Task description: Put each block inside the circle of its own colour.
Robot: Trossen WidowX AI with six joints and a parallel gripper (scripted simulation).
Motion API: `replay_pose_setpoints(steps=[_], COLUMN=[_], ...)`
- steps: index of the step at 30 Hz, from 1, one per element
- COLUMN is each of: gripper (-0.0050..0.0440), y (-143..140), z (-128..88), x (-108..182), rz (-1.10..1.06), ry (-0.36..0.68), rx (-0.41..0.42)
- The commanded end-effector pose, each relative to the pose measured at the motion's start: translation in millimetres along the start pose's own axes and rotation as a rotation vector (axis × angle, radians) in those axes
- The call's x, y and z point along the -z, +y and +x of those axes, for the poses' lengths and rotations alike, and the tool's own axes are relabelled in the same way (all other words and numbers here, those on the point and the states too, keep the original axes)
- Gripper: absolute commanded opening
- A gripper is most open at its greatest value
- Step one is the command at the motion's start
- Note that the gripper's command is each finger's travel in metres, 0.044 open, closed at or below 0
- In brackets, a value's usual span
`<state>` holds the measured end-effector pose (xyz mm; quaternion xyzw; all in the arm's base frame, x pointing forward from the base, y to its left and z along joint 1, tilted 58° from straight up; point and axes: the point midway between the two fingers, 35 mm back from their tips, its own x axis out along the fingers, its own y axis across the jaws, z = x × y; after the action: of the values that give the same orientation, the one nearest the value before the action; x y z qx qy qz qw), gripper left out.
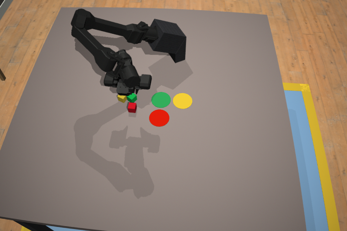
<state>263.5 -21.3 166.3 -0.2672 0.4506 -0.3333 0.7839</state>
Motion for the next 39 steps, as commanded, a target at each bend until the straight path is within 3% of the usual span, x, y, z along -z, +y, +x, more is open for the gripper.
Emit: replay_pose_setpoints(steps=[1, 6, 17, 23, 39], gripper=[0.0265, 0.0265, 0.0265, 0.0265, 0.0265], y=[1, -2, -4, 0, -1], z=[6, 41, 61, 88, 110], x=[0, 7, -1, 0, 1], rz=[0.005, -0.028, 0.020, 0.006, 0.006], ry=[0.010, 0.036, -0.002, 0.009, 0.006], rx=[0.006, 0.002, 0.003, 0.002, 0.004])
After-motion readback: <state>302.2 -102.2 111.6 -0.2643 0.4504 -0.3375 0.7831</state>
